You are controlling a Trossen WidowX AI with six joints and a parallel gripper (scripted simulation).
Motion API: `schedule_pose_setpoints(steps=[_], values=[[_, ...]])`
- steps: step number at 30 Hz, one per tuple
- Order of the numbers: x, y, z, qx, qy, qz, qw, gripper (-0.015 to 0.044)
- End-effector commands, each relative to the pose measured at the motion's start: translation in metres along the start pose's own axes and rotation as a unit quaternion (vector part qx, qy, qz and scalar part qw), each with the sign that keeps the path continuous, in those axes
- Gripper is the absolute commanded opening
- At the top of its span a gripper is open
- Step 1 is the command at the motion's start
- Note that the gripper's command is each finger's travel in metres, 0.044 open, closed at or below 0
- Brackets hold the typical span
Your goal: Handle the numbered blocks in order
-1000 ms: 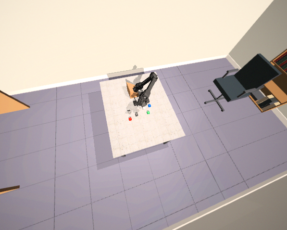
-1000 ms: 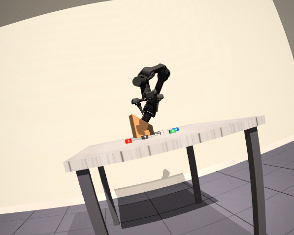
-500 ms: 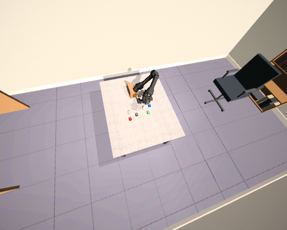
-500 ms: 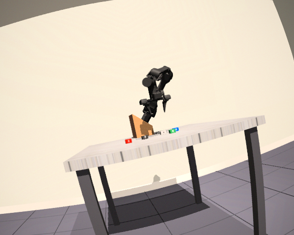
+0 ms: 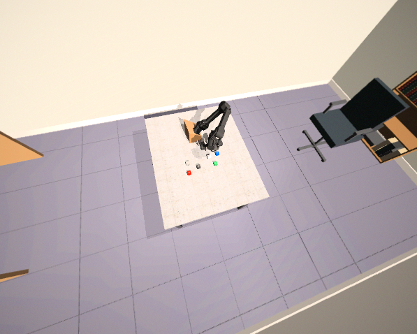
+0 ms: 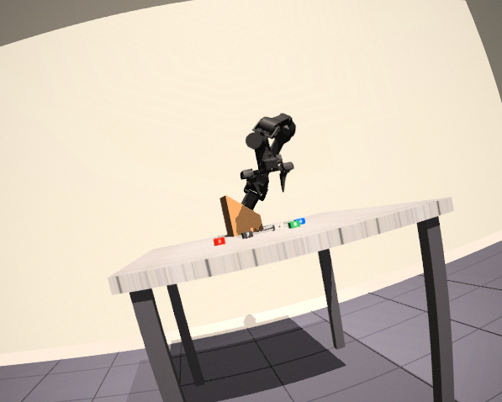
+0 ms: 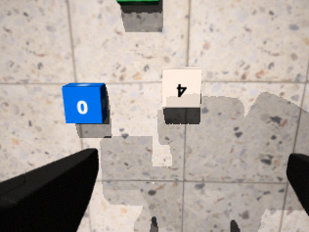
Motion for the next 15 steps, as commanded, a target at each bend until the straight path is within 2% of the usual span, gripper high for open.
schedule_pose_setpoints(steps=[1, 4, 15], values=[[0.002, -0.006, 0.049, 0.008, 0.002, -0.004, 1.000, 0.0400], [0.002, -0.017, 0.084, 0.009, 0.006, -0.003, 1.000, 0.0400], [0.002, -0.018, 0.086, 0.009, 0.007, -0.002, 1.000, 0.0400]])
Point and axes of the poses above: the point midway between the two fingers, 35 mm back from their tips, its own x axis back along the fingers, its own z axis across the jaws, y = z × x, the point moved 9 cm from there along x, back along the fingers, and after that the axes turned 10 degrees about -x, right-handed, at the moved point
